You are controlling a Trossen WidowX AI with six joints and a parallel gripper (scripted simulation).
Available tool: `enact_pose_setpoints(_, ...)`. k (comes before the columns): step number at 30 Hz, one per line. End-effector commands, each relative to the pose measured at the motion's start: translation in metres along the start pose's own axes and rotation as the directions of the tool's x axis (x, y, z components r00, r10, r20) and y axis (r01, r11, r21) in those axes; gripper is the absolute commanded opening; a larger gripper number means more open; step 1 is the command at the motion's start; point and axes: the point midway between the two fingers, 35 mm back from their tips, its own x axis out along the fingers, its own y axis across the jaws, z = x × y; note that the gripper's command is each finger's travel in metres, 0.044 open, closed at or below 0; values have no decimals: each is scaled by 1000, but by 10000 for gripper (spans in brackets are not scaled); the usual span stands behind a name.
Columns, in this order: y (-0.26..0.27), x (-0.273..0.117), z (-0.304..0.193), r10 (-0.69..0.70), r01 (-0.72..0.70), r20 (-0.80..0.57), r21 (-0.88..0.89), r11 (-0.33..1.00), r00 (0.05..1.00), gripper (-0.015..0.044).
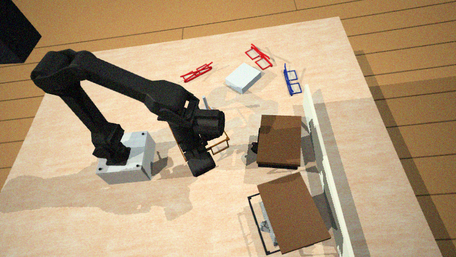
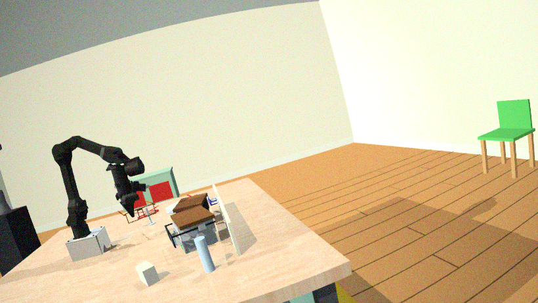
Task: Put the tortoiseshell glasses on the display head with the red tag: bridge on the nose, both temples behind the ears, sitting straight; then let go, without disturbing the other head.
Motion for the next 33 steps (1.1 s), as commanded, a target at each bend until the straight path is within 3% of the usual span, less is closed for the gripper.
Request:
enact_pose_setpoints(1, 4, -3, 7, -22, 23, -6, 72, 997, 1000, 0)
enact_pose_setpoints(16, 29, -8, 31, -103, 105, -25, 415, 904, 994, 0)
enact_pose_setpoints(33, 62, -15, 56, -200, 143, -12, 741, 656, 980, 0)
